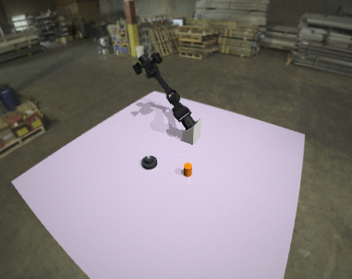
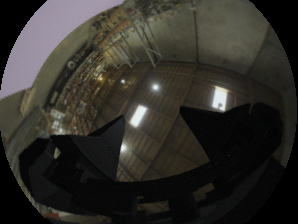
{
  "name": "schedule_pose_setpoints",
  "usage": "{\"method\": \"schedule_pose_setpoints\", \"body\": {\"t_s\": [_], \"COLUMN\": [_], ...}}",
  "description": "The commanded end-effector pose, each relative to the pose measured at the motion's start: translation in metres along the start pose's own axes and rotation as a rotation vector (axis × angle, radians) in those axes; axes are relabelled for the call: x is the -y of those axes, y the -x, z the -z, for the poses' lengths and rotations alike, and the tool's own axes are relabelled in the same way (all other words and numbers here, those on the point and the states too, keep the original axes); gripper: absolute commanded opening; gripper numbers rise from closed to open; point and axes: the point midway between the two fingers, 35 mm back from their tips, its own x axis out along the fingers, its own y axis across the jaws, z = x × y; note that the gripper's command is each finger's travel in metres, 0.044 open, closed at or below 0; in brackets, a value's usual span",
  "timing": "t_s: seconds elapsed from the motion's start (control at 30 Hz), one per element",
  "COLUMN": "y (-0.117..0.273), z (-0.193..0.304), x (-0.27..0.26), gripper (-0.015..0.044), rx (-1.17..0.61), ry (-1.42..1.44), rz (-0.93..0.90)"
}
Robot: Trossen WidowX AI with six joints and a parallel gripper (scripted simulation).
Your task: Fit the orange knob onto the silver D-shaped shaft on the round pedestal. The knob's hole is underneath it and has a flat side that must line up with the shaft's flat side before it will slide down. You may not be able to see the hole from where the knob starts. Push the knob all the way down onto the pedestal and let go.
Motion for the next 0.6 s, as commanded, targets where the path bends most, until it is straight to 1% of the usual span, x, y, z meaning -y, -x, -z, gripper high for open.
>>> {"method": "schedule_pose_setpoints", "body": {"t_s": [0.0,0.03,0.13,0.3,0.37,0.43,0.57], "y": [0.0,-0.001,-0.022,-0.095,-0.11,-0.131,-0.168], "z": [0.0,0.0,-0.002,-0.019,-0.025,-0.037,-0.056], "x": [0.0,0.0,-0.003,-0.013,-0.016,-0.027,-0.034], "gripper": [0.0426,0.044,0.044,0.044,0.044,0.044,0.044], "rx": [0.0,0.004,0.058,0.246,0.289,0.367,0.486], "ry": [0.0,0.005,0.085,0.37,0.409,0.408,0.581], "rz": [0.0,0.0,0.003,0.052,0.052,0.0,0.065]}}
